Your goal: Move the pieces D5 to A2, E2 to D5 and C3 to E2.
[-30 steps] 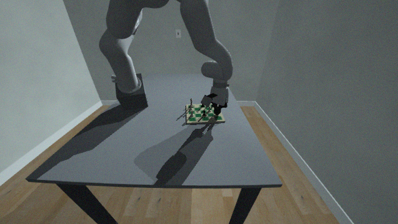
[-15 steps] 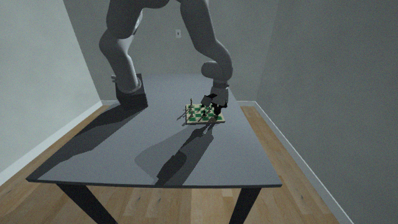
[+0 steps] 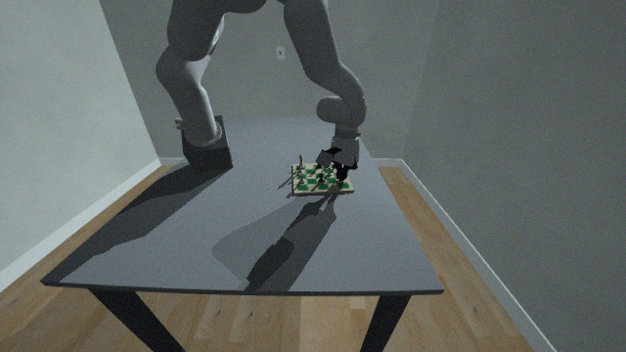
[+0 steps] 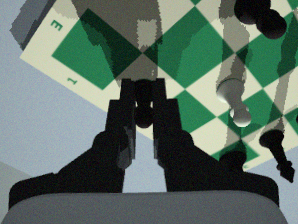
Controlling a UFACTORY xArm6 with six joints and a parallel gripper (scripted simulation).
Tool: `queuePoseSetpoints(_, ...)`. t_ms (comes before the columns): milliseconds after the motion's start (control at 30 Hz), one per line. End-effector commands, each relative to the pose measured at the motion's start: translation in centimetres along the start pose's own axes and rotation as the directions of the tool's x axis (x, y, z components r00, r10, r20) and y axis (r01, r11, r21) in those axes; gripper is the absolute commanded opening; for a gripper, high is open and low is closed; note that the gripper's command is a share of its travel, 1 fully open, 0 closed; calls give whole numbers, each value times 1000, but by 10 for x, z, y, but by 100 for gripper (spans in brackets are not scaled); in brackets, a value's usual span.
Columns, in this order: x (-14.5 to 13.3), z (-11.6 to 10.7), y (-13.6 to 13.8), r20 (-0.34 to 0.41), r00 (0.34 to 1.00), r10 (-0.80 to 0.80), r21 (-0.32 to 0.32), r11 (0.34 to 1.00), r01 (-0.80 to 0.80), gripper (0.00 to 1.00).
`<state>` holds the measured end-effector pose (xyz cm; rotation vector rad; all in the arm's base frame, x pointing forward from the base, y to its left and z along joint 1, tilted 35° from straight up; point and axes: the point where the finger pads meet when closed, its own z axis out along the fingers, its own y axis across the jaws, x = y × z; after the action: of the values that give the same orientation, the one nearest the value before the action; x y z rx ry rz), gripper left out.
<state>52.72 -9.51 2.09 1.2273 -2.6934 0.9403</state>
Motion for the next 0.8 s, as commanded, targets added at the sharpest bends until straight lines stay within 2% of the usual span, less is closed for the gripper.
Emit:
queuePoseSetpoints(0, -1, -1, -1, 3, 1000, 1, 2, 1000, -1, 0)
queuePoseSetpoints(467, -1, -1, -1, 3, 1000, 1, 2, 1000, -1, 0)
queuePoseSetpoints(500, -1, -1, -1, 3, 1000, 1, 2, 1000, -1, 7)
queuePoseSetpoints(633, -1, -1, -1, 3, 1000, 1, 2, 1000, -1, 7)
queuePoseSetpoints(667, -1, -1, -1, 3, 1000, 1, 2, 1000, -1, 14)
queuePoseSetpoints(733, -1, -1, -1, 3, 1000, 1, 2, 1000, -1, 14)
queuePoseSetpoints(767, -1, -1, -1, 3, 1000, 1, 2, 1000, -1, 21)
